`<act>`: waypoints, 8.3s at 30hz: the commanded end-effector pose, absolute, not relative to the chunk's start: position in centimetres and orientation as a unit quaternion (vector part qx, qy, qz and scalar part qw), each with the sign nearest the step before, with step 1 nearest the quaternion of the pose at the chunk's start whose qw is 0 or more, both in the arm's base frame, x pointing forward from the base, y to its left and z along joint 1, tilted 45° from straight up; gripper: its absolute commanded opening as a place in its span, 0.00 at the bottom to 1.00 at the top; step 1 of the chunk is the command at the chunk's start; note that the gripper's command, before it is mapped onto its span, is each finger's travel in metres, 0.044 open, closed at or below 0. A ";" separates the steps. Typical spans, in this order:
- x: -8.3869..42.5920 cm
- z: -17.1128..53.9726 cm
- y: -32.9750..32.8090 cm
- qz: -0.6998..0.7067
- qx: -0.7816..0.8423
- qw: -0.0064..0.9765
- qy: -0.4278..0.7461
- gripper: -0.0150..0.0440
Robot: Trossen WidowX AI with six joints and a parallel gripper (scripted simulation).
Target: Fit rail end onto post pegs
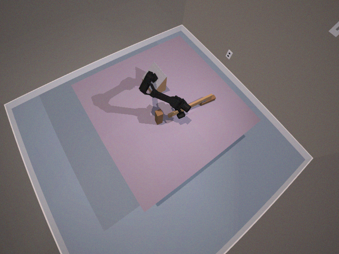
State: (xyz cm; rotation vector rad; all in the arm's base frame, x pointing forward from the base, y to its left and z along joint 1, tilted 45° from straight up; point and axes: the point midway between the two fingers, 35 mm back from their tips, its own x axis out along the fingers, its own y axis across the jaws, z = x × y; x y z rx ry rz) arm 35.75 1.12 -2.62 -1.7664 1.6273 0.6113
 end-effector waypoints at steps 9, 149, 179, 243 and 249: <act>35.8 -4.2 -0.4 0.234 -0.676 0.319 0.622 1.00; 35.7 -2.1 1.6 0.234 -0.676 0.319 0.622 0.25; 35.5 -2.3 1.5 0.234 -0.676 0.319 0.622 0.25; 35.6 -2.5 1.4 0.234 -0.676 0.319 0.622 0.25; 35.6 -2.5 1.4 0.234 -0.676 0.319 0.622 0.25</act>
